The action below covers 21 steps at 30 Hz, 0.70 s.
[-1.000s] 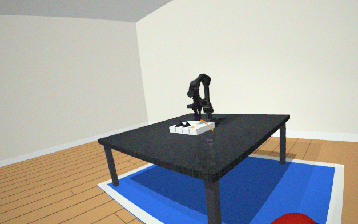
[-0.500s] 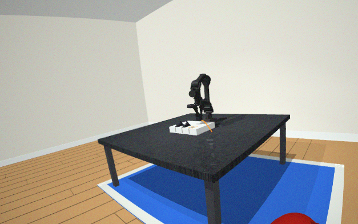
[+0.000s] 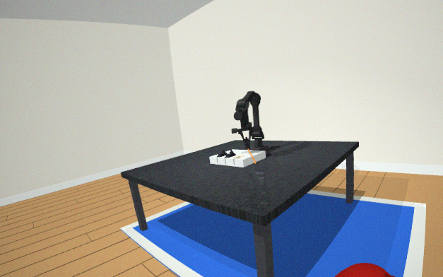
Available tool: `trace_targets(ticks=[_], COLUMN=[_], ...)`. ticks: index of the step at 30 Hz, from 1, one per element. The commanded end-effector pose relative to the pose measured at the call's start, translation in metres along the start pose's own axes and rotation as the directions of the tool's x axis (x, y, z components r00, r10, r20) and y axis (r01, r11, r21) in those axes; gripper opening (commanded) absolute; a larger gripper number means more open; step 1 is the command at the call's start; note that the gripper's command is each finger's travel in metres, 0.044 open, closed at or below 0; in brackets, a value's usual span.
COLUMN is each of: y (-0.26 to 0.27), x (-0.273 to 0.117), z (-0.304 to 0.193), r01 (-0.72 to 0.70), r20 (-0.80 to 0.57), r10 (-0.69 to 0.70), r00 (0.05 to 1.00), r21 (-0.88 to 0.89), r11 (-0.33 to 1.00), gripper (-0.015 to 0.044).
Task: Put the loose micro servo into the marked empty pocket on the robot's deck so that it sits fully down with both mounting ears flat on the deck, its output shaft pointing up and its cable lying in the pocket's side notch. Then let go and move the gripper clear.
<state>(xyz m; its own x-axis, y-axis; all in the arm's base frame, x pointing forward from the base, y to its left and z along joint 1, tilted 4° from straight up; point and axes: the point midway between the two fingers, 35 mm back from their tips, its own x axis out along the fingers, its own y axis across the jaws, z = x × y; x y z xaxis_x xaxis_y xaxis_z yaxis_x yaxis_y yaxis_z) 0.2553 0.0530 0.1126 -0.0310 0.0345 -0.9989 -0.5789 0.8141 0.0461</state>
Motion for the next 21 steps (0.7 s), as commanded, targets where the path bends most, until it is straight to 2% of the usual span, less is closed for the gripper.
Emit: trace_targets(ticks=[1, 9, 17, 21], y=[0.0002, 0.0002, 0.0002, 0.0002], x=[-0.0001, -0.0001, -0.0001, -0.0001], z=[0.0008, 0.0008, 0.0008, 0.0008], r01=[-0.002, -0.003, -0.003, -0.003], r20=[0.003, 0.003, 0.003, 0.003], r10=[0.002, 0.002, 0.002, 0.002], r00=[1.000, 1.000, 1.000, 1.000], r21=[0.152, 0.415, 0.646, 0.684], r11=[0.988, 0.910, 0.763, 0.730], gripper=[0.0000, 0.0000, 0.0000, 0.0000])
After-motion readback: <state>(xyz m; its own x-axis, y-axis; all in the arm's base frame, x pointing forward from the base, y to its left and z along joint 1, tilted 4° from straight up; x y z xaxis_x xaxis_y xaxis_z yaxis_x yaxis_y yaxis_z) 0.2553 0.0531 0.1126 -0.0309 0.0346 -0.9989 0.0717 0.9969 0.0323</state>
